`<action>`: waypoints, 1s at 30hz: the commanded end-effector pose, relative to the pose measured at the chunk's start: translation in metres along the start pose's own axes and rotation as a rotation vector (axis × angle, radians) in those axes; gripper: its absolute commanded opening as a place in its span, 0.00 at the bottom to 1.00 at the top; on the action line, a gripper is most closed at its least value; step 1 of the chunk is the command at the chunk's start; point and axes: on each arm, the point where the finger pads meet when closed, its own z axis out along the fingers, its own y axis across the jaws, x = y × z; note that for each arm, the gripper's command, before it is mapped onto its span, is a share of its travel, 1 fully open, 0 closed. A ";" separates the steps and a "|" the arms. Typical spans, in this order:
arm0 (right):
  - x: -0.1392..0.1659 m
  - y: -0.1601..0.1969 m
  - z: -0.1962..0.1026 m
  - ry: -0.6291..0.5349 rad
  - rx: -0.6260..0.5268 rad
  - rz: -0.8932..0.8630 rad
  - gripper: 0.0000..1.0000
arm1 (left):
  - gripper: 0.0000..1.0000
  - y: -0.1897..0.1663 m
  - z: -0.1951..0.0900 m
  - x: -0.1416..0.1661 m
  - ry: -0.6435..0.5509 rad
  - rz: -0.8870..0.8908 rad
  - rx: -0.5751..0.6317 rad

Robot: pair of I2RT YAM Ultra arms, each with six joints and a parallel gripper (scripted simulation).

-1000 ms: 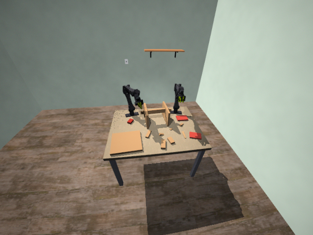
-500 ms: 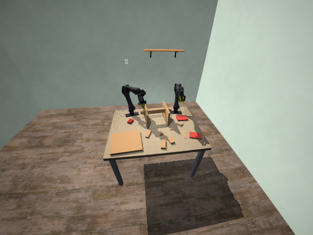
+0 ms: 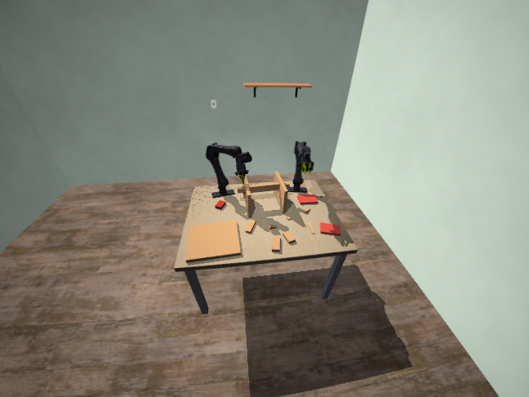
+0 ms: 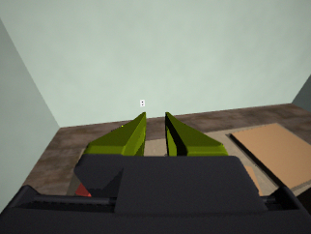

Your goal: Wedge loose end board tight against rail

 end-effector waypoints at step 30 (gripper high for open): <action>0.022 -0.015 -0.004 0.025 0.080 -0.012 0.00 | 0.22 -0.002 -0.007 -0.031 -0.076 -0.004 0.004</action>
